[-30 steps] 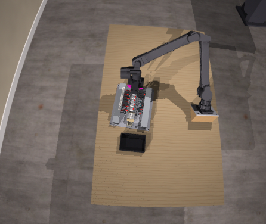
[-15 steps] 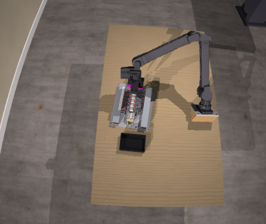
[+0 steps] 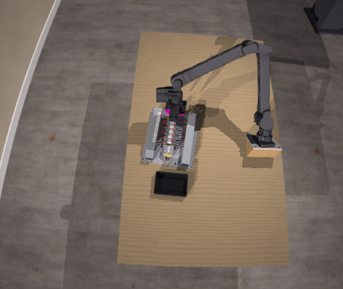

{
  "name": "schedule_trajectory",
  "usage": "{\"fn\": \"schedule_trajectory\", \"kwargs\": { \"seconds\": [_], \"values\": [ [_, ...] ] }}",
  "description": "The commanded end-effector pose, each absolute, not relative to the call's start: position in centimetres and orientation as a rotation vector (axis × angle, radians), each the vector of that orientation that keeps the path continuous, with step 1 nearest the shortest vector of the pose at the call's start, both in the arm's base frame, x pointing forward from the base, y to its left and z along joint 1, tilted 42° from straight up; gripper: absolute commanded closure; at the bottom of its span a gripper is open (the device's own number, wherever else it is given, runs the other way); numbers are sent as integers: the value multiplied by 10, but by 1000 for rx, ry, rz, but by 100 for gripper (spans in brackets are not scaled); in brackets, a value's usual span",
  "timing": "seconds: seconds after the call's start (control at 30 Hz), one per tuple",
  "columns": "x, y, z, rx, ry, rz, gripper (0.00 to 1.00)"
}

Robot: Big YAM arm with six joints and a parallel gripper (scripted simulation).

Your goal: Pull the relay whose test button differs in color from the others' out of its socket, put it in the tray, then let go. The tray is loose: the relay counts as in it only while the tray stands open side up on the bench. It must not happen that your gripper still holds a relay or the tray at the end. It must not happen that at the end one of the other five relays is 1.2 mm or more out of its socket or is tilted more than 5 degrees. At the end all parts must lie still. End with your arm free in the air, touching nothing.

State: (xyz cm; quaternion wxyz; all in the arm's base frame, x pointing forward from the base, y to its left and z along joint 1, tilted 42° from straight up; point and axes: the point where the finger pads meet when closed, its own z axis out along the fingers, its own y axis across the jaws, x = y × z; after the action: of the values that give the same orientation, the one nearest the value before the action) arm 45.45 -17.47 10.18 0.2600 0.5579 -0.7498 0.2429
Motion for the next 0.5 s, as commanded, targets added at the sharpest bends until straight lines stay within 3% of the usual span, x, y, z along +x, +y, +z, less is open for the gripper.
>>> {"fn": "schedule_trajectory", "kwargs": {
  "seconds": [0.0,0.47],
  "values": [
    [469,-165,119,1536,-2048,721,41],
    [475,-165,124,1534,-2059,738,41]
  ]
}}
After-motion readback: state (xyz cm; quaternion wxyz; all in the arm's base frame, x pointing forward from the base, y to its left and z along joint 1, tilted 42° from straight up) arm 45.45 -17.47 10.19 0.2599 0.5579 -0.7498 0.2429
